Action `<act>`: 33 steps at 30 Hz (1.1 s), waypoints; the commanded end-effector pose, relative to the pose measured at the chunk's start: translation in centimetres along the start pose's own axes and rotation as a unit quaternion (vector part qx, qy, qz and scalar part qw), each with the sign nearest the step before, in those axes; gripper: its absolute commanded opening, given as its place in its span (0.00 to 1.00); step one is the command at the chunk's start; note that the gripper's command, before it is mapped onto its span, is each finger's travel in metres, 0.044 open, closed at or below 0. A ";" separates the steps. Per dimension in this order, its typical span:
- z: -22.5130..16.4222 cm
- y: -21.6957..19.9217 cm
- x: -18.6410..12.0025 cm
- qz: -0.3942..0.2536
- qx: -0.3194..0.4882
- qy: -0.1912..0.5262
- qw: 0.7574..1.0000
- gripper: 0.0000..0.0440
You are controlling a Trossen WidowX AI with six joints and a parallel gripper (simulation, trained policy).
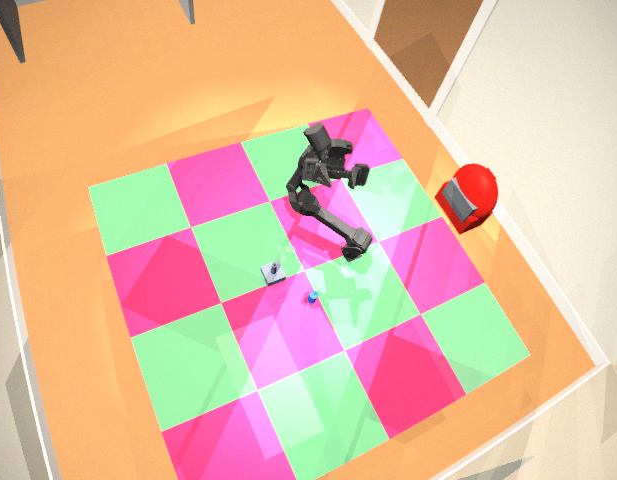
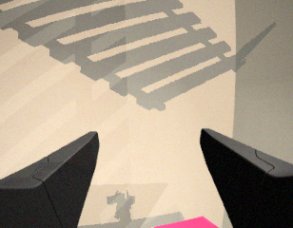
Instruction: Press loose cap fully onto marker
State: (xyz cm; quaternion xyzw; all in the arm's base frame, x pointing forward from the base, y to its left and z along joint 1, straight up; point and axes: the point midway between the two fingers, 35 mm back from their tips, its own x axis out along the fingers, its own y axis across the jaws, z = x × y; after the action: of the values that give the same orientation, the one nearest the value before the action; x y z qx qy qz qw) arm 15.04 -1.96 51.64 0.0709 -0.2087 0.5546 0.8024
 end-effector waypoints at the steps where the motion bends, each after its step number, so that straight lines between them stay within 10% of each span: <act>1: -0.4 1.2 0.4 0.014 -0.006 0.011 1.000 0.69; 33: -5.3 9.8 2.6 0.098 -0.049 0.132 0.985 0.70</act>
State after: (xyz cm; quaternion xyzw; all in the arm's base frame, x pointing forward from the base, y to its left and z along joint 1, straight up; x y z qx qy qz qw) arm 8.73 5.16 47.23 -0.0519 -0.1415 0.6204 0.7697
